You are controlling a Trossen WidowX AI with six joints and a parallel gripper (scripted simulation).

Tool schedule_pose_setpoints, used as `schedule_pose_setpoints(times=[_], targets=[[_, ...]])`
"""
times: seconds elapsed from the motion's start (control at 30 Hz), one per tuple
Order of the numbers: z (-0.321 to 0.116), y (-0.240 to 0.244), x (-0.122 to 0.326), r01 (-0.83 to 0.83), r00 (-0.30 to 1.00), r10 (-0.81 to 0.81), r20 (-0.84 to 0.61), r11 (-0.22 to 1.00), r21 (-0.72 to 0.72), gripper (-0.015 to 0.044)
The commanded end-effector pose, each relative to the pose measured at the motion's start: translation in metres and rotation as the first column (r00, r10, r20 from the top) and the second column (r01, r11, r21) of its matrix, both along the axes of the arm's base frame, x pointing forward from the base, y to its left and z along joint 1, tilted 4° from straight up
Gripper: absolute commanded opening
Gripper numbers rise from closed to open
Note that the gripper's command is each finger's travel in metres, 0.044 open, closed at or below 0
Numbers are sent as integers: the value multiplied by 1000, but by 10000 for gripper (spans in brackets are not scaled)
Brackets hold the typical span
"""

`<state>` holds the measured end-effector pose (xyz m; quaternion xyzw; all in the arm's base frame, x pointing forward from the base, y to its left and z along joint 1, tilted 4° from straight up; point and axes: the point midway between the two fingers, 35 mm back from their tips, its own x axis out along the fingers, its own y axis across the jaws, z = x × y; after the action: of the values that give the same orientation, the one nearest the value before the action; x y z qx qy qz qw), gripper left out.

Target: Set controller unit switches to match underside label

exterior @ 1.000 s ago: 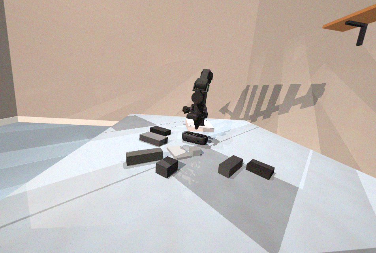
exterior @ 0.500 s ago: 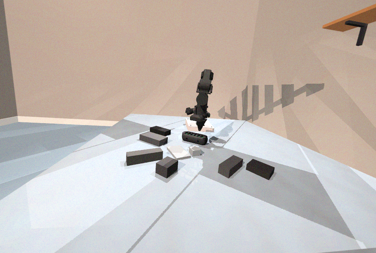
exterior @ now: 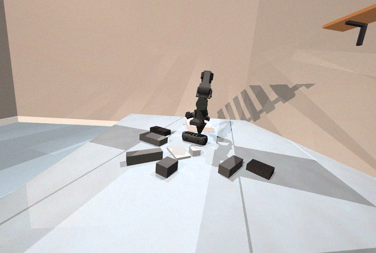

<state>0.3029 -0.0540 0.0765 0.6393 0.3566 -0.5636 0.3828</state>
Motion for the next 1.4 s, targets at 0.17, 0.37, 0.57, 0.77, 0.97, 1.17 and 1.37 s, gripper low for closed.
schedule_pose_setpoints(times=[0.17,0.37,0.57,0.77,0.97,1.17,1.37], targets=[[-15,1,-2,4,1000,-4,-13,1000,2,0],[-17,1,-2,4,1000,-4,-13,1000,2,0],[-17,1,-2,4,1000,-4,-13,1000,2,0],[-17,1,-2,4,1000,-4,-13,1000,2,0],[-17,1,-2,4,1000,-4,-13,1000,2,0],[-17,1,-2,4,1000,-4,-13,1000,2,0],[-17,1,-2,4,1000,-4,-13,1000,2,0]])
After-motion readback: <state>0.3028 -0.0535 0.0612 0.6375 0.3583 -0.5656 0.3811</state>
